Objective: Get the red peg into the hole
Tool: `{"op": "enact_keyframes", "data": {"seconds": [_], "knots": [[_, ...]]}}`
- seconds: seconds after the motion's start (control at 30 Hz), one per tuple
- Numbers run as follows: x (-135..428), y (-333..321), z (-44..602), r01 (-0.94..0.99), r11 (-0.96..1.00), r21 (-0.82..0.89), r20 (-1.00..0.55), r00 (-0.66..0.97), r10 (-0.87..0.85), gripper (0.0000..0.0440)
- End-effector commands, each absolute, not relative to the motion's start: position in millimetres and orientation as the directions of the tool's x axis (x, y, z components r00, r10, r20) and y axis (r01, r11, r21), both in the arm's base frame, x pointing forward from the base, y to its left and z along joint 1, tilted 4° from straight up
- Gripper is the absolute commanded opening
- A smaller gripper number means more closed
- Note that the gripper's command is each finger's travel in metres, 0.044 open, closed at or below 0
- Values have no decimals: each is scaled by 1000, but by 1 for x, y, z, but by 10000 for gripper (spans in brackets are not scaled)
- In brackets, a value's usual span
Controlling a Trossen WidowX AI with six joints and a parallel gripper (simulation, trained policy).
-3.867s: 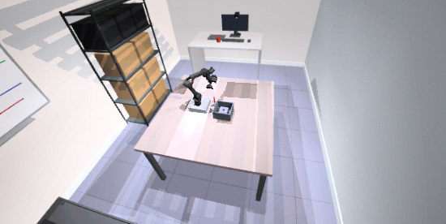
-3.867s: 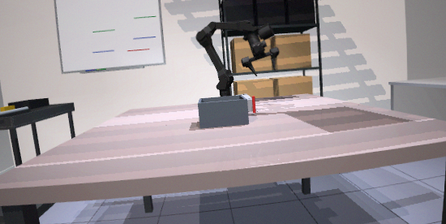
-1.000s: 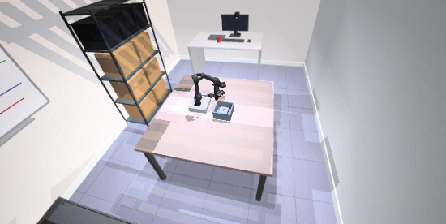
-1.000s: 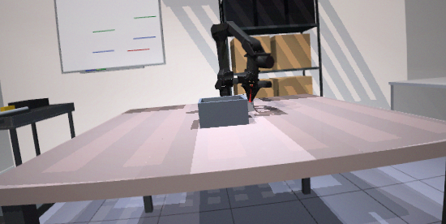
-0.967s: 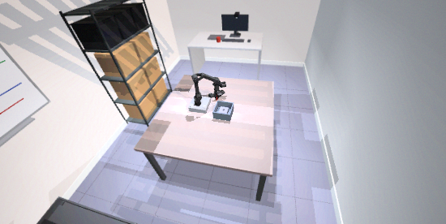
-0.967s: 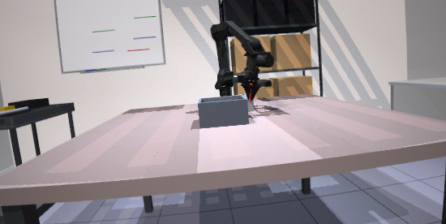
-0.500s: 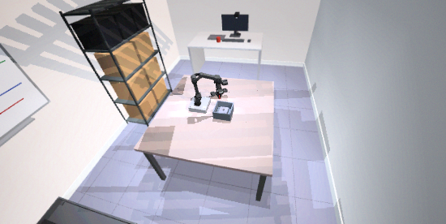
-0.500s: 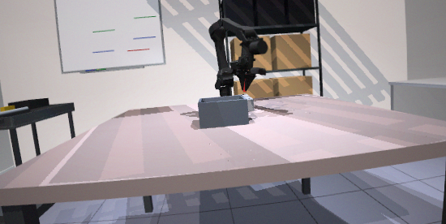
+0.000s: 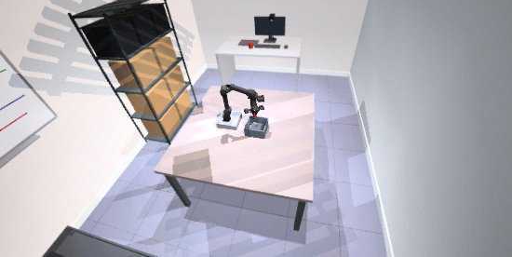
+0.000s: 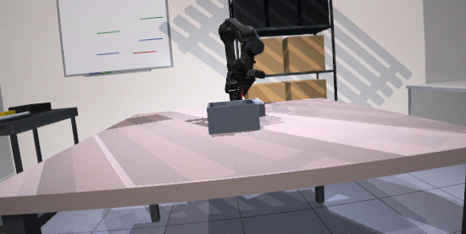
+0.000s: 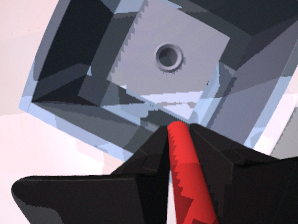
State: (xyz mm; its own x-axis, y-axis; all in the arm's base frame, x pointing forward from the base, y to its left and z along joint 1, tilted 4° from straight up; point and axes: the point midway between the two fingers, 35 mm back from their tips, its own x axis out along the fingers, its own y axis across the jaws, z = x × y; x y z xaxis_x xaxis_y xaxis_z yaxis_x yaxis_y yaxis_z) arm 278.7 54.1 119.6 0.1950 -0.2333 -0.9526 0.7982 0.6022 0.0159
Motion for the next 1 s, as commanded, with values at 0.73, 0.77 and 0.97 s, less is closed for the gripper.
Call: {"op": "enact_keyframes", "data": {"seconds": [0.73, 0.77, 0.97], "knots": [[317, 1, 67, 718, 696, -14, -977, 138, -161, 24], [317, 1, 64, 714, 700, -15, -979, 133, -156, 44], [321, -3, 58, 705, 709, -13, -985, 111, -129, 155]]}}
